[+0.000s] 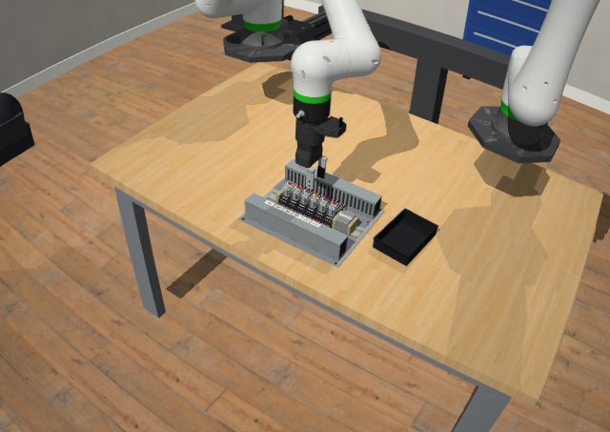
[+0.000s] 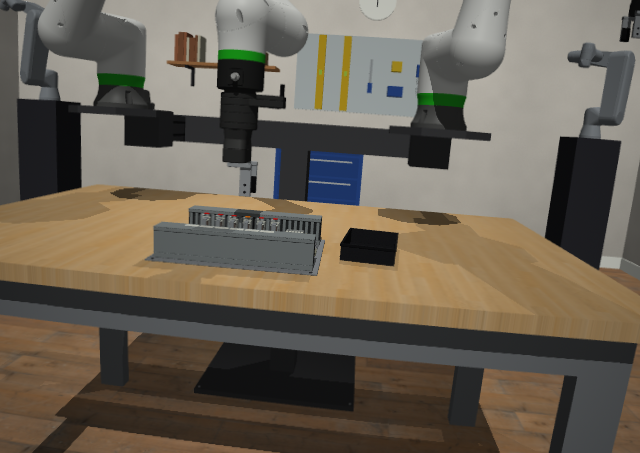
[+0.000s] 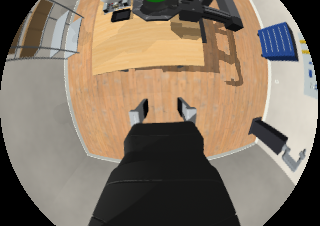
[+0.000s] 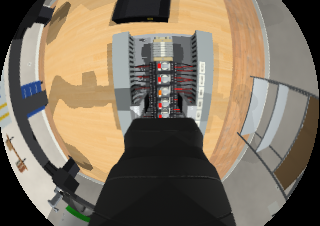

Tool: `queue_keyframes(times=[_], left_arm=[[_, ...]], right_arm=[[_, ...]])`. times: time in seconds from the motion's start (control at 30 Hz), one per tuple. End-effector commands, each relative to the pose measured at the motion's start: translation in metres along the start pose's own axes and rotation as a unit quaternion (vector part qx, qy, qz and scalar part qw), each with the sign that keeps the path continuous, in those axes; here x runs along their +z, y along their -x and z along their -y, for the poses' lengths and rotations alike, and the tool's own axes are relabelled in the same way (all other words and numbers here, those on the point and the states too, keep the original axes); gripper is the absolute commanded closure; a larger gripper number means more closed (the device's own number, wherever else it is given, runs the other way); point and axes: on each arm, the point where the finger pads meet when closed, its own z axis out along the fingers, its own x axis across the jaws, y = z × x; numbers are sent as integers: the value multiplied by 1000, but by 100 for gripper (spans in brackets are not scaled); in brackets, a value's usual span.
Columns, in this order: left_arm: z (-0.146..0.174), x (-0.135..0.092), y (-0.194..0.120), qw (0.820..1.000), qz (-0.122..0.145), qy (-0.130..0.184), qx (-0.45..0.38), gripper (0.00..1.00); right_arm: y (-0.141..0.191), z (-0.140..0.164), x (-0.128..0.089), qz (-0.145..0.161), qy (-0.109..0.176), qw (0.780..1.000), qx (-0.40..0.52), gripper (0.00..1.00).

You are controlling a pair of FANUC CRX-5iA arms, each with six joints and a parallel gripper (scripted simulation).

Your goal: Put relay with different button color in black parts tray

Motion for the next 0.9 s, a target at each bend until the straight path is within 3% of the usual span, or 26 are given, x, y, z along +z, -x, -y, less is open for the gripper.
queue_keyframes(times=[0.0,0.87], left_arm=[[0,-1,0,1000,0,1,0,0],[0,-1,0,1000,0,1,0,0]], right_arm=[[-1,1,-1,-1,-1,1000,0,2],[-1,1,42,-1,-1,1000,0,2]])
